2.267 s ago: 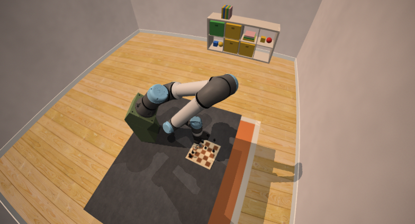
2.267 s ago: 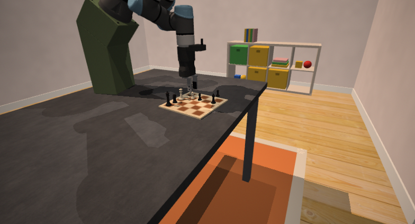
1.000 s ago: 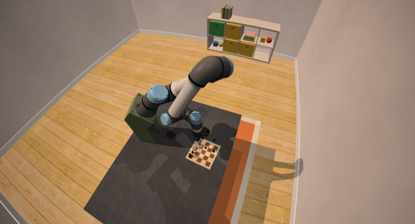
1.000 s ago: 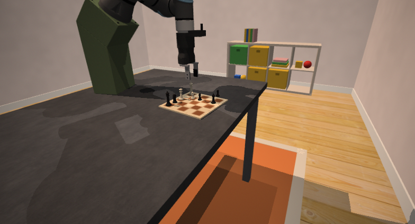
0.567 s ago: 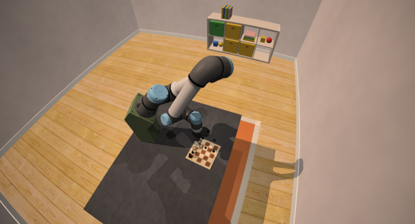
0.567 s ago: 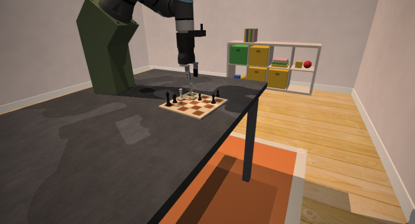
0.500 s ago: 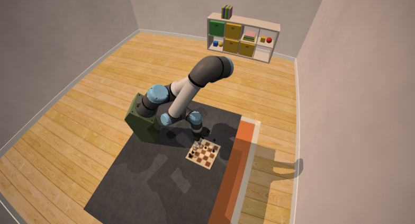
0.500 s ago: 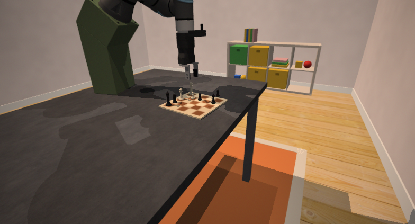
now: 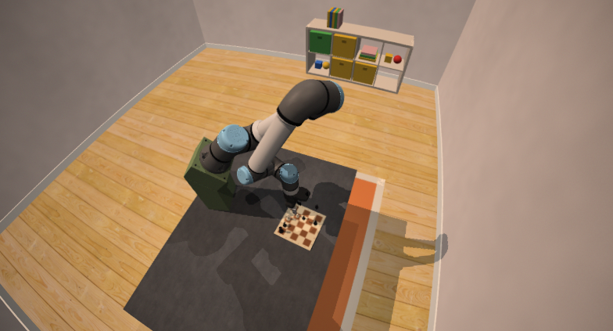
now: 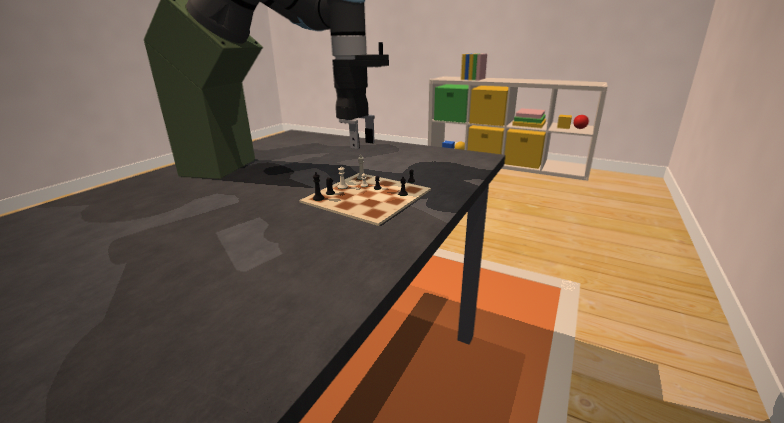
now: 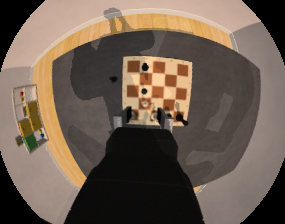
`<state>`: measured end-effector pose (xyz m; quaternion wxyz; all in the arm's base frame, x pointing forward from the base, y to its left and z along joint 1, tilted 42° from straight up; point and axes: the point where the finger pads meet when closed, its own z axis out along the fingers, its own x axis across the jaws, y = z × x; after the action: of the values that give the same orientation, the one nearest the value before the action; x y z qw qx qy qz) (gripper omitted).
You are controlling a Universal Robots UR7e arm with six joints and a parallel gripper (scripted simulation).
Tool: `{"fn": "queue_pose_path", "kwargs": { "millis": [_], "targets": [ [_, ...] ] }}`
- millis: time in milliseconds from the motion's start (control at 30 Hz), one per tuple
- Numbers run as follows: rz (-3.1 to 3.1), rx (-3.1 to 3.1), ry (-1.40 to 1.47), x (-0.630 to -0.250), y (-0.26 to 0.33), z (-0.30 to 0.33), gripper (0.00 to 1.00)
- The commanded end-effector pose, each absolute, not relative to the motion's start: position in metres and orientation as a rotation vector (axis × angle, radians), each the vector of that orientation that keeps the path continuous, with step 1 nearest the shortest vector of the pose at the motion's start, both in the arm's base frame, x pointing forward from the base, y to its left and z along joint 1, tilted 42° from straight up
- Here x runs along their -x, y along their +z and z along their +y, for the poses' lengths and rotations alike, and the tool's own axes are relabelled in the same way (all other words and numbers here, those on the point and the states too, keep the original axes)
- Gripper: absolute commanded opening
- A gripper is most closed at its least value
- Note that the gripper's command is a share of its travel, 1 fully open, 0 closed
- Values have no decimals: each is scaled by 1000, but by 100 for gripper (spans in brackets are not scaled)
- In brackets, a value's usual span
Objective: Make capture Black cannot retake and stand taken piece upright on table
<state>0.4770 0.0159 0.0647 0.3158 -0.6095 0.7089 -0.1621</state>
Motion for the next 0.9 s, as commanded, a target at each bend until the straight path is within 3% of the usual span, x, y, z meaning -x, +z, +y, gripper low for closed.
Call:
{"fn": "queue_pose_path", "kwargs": {
  "millis": [0, 867],
  "targets": [
    [1868, 1605, -424, -471, 70, 15, 100],
    [1868, 1605, -424, -443, 102, 9, 100]
  ]
}}
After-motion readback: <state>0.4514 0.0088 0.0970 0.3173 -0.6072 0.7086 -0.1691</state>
